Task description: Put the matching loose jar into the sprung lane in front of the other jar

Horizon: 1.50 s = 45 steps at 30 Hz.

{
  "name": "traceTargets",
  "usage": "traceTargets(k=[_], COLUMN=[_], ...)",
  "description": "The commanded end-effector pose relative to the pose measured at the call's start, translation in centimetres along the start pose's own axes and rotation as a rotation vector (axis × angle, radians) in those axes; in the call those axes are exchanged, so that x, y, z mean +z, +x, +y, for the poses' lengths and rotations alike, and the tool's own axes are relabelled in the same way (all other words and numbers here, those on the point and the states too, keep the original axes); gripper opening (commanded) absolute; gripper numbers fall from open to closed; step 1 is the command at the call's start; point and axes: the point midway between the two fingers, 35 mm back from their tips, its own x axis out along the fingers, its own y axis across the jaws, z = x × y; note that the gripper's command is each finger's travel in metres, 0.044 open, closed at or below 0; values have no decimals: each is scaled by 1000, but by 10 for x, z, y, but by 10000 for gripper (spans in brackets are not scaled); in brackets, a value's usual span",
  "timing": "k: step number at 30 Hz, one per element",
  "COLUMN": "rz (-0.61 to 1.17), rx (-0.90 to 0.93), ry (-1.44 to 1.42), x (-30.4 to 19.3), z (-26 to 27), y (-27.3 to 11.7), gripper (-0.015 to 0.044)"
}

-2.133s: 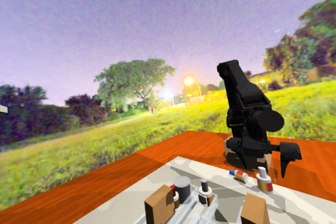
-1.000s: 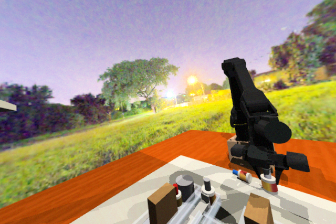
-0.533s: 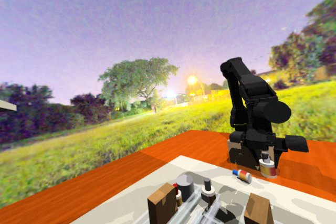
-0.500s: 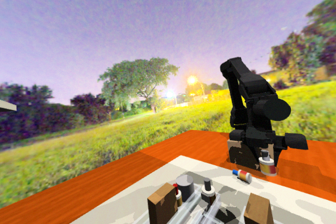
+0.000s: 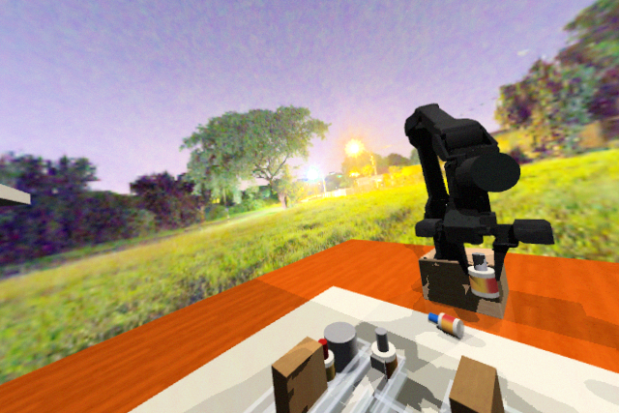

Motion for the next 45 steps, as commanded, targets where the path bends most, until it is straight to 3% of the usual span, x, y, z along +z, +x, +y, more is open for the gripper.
traceTargets(k=[1,32,45], rz=[-6,-12,-12], rx=[-1,-12,-13], ry=[-2,-26,-26], x=[17,116,117], z=[-8,-123,-124], y=[2,45,68], gripper=[0,0,0])
